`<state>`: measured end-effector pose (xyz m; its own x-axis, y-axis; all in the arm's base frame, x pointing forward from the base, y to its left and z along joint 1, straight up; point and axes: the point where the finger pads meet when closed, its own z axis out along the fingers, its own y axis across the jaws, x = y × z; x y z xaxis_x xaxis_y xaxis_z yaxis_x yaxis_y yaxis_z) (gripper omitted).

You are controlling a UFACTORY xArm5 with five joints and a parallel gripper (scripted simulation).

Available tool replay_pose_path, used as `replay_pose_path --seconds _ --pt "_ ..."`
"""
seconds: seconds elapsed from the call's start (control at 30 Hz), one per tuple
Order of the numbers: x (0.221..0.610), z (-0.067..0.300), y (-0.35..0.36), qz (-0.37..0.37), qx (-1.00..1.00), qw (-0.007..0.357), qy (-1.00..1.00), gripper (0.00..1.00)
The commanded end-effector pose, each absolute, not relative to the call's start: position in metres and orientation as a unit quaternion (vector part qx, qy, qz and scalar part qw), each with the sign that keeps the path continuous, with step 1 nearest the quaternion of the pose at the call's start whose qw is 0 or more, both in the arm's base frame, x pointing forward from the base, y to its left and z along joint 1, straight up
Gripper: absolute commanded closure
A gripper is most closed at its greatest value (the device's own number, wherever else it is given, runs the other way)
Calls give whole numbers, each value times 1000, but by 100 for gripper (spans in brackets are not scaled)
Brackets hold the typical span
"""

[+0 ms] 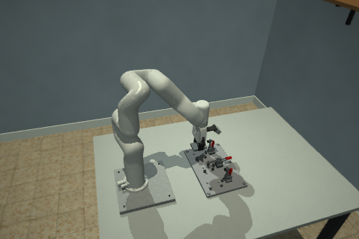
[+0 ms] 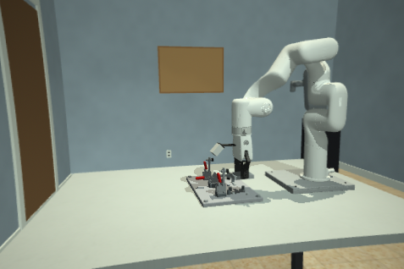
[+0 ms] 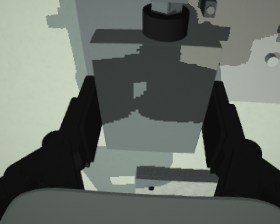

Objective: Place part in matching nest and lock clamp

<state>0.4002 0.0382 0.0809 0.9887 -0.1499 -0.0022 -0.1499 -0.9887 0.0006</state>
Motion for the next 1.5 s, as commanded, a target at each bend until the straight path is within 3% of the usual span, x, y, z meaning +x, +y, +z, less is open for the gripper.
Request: replay_pose_path --seconds 0.0,1.47 --pt "402 82 38 1 997 0 -75 100" --pt "404 34 39 1 997 0 -75 100"
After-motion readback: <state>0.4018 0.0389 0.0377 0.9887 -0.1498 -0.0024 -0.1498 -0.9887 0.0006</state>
